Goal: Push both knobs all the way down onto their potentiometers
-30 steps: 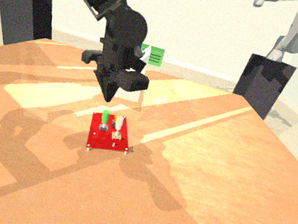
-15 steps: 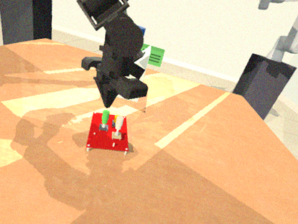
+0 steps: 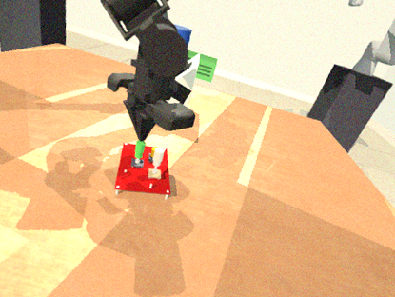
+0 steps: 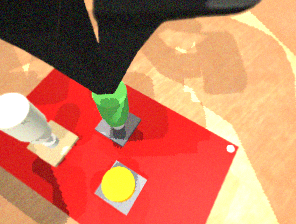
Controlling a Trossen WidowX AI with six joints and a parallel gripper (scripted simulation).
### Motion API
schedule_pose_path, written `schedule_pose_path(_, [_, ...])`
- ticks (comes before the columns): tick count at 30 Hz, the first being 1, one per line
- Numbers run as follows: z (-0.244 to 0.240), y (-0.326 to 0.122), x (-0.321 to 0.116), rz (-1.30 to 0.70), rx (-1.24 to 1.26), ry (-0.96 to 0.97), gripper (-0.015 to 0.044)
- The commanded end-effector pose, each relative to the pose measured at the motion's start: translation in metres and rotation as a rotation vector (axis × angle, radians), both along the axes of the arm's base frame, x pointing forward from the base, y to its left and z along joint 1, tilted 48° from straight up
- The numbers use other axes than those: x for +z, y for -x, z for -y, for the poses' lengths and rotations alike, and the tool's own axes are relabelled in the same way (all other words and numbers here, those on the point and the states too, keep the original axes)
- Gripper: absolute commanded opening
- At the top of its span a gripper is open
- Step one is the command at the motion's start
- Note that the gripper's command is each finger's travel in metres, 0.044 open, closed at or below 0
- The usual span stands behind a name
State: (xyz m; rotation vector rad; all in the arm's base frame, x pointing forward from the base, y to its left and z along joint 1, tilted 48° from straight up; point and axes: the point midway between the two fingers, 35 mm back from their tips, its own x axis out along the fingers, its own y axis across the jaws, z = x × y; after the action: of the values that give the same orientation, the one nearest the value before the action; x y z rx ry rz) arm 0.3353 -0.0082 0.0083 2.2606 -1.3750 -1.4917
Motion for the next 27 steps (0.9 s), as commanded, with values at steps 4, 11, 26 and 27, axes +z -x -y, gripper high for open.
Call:
schedule_pose_path(4, [0.0019, 0.0006, -0.0011, -0.004, 0.004, 0.007, 0.0])
schedule_pose_path(11, [0.0033, 0.0004, -0.0023, -0.004, 0.004, 0.007, 0.0])
schedule_pose_path(26, [0.0049, 0.0002, -0.0038, -0.004, 0.004, 0.007, 0.0])
schedule_pose_path(27, [0.0046, 0.0002, -0.0035, -0.004, 0.004, 0.007, 0.0])
